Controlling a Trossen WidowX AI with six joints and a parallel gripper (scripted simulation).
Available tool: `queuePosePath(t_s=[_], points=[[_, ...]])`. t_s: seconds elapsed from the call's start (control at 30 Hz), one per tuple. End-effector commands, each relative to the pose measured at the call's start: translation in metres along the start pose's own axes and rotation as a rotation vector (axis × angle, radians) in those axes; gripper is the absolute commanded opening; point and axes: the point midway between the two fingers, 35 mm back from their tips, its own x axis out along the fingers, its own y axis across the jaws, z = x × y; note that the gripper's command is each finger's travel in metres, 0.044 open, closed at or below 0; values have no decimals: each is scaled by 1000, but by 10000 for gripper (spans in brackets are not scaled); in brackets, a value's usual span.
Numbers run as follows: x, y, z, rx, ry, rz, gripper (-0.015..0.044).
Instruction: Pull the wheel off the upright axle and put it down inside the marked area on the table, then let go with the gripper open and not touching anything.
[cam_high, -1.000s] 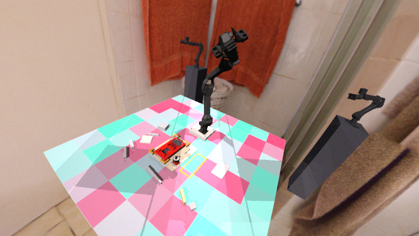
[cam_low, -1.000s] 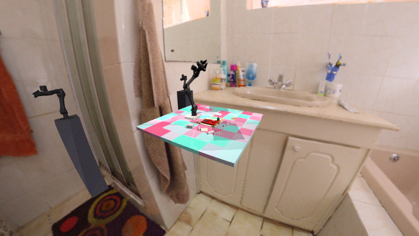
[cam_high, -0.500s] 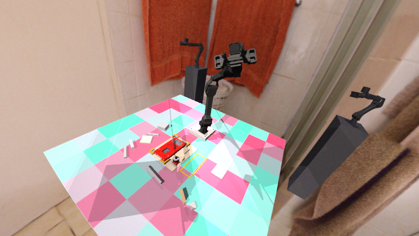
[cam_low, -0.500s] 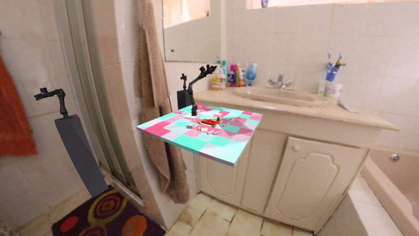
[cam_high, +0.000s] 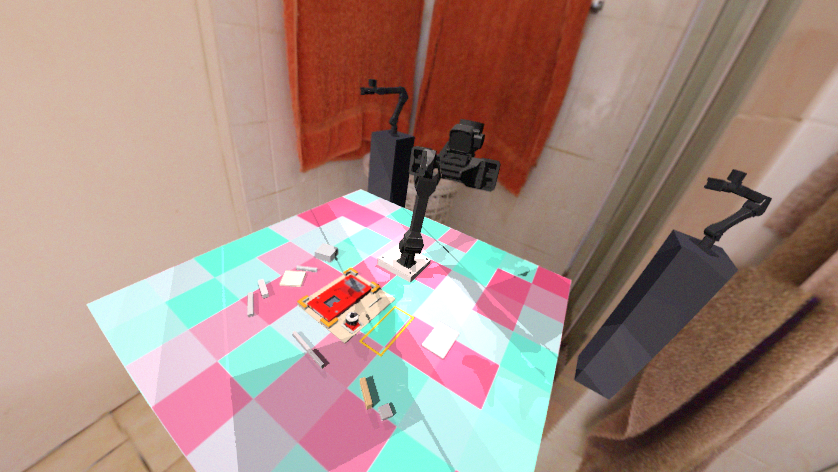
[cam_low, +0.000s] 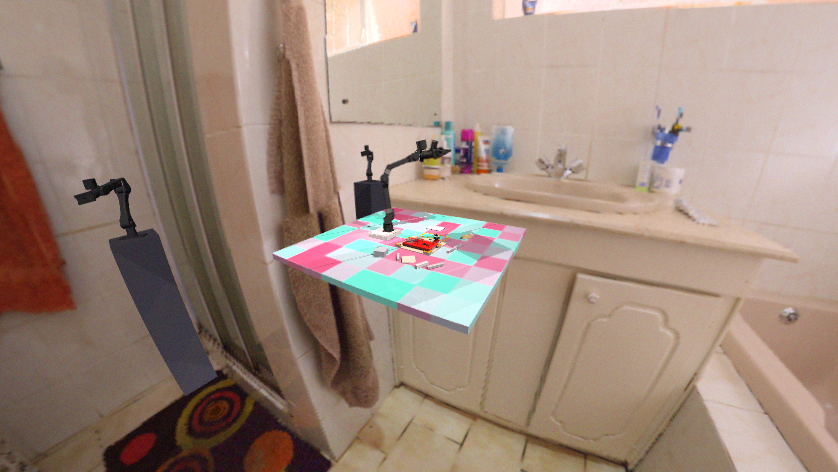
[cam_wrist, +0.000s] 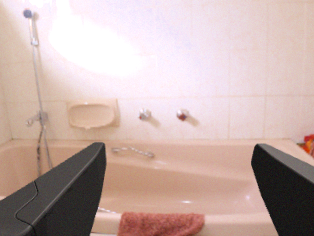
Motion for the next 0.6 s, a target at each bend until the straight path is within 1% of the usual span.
queuePosePath(t_s=[0.0,0.27,0.43,0.57], points=[[16,-9,-26,-20,63,-22,300],[41,-33,-81,-70,208,-64,300],[54,-54,-136,-140,387,-80,300],[58,-74,-179,-179,536,-94,300]])
